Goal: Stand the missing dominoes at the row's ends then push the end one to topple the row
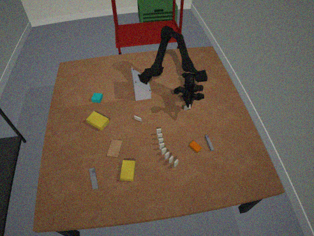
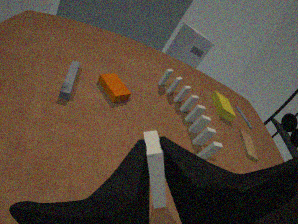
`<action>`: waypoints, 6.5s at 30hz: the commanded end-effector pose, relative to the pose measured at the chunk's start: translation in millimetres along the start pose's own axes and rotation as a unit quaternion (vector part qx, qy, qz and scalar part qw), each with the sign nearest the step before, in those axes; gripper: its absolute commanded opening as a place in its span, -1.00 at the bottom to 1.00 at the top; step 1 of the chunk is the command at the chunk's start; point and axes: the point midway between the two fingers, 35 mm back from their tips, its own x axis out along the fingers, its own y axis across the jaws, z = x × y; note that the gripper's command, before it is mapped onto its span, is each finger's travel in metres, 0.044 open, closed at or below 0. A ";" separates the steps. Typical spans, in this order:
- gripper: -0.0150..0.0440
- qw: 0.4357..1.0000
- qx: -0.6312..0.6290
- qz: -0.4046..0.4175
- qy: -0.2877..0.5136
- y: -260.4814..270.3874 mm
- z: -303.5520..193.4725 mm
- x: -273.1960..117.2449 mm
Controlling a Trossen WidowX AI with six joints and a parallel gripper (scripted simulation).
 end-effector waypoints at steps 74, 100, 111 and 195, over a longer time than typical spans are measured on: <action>-0.41 0.941 0.256 0.042 -0.215 22.8 -40.3 -28.2; -0.41 0.942 0.254 0.042 -0.214 39.5 -87.7 -8.4; -0.41 0.942 0.254 0.042 -0.214 39.5 -88.1 -8.3; 1.00 0.684 -0.481 0.506 0.212 4.7 -19.8 -8.1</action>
